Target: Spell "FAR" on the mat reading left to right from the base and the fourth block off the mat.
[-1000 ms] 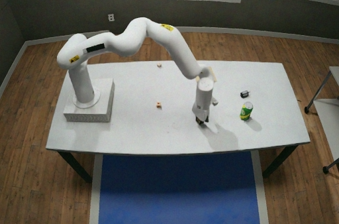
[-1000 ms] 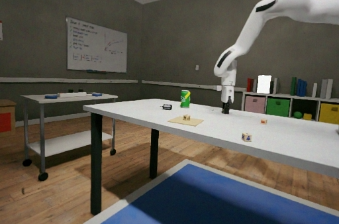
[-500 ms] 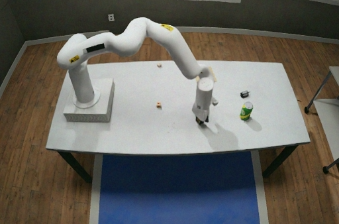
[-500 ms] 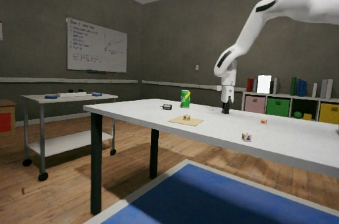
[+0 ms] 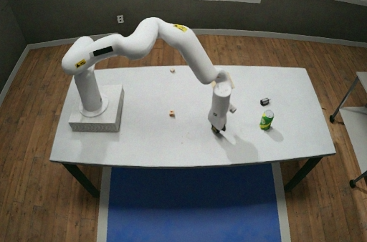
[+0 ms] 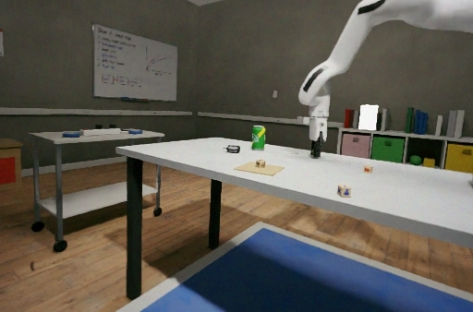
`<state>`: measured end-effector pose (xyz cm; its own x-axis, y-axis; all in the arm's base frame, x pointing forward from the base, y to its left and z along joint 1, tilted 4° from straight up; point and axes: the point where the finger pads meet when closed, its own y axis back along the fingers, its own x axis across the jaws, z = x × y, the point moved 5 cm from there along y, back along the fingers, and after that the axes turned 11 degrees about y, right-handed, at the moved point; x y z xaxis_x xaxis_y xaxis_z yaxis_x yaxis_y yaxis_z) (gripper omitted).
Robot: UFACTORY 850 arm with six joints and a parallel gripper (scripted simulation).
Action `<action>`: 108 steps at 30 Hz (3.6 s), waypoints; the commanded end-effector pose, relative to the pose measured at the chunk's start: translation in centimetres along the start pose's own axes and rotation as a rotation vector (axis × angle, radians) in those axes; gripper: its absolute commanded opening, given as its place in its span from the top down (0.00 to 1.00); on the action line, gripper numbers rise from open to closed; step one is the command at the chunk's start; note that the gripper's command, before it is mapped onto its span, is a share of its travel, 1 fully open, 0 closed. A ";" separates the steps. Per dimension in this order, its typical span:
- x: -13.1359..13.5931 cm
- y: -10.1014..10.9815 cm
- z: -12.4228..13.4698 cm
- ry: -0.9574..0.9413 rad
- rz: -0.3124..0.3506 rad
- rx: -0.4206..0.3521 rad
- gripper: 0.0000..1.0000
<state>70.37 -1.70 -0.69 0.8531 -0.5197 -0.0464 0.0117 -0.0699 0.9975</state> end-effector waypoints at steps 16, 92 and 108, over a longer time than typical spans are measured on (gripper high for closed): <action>0.2 9.1 -0.1 0.000 0.006 0.003 0.77; 0.1 2.6 4.5 0.181 0.091 0.920 0.77; 0.2 1.9 4.9 0.178 0.103 1.012 0.77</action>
<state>67.93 -6.05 1.12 0.8920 -0.4346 0.1245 -0.4366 -0.7569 0.4863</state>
